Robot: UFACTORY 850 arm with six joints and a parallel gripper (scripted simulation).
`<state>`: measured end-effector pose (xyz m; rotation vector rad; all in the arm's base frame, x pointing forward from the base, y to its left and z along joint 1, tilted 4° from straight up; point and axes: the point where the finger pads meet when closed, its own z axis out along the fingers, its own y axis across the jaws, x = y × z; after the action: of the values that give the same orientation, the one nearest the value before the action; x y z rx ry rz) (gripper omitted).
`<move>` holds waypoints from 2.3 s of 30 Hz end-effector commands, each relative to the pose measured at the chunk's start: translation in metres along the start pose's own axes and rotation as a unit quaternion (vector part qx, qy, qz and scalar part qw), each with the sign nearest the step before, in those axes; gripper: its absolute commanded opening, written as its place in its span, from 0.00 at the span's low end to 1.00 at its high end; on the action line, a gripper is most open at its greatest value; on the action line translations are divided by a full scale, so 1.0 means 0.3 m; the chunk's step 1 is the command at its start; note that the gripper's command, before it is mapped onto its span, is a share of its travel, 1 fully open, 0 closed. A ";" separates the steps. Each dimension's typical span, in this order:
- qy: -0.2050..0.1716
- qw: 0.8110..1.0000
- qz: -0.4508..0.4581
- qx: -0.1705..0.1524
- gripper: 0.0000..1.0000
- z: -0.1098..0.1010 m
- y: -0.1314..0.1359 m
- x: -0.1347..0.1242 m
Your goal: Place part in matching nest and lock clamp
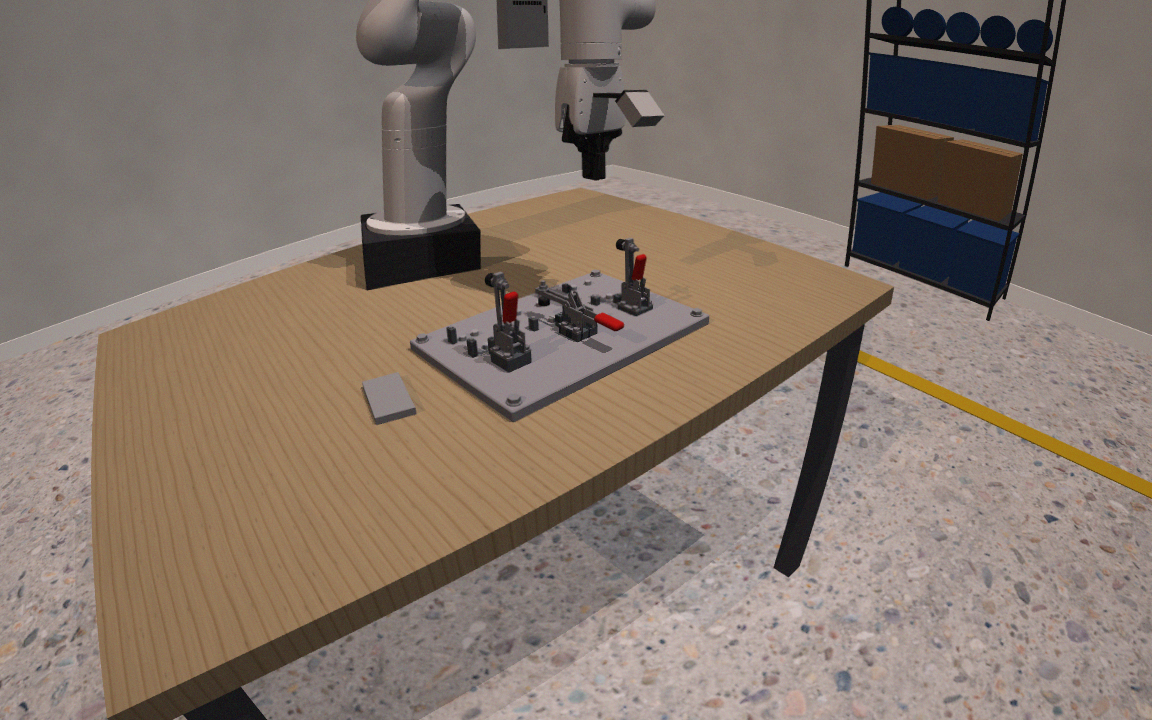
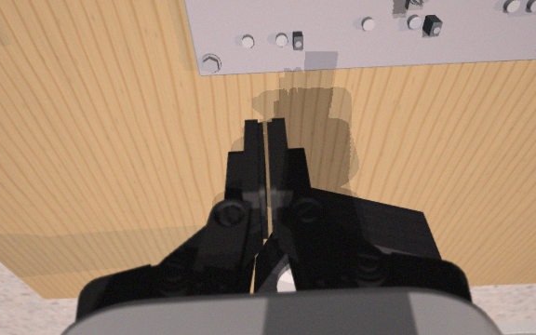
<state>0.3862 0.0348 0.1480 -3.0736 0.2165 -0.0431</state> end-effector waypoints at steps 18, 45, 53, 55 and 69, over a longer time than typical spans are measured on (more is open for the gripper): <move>0.001 1.000 0.000 0.000 0.47 -0.002 -0.001 0.003; 0.001 1.000 0.000 0.000 0.47 -0.002 -0.001 0.003; 0.001 1.000 0.000 0.000 1.00 -0.002 -0.001 0.003; 0.001 1.000 0.000 0.000 1.00 -0.002 -0.001 0.003; 0.001 1.000 0.000 0.000 1.00 -0.002 -0.001 0.003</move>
<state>0.3862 0.0348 0.1480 -3.0736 0.2165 -0.0431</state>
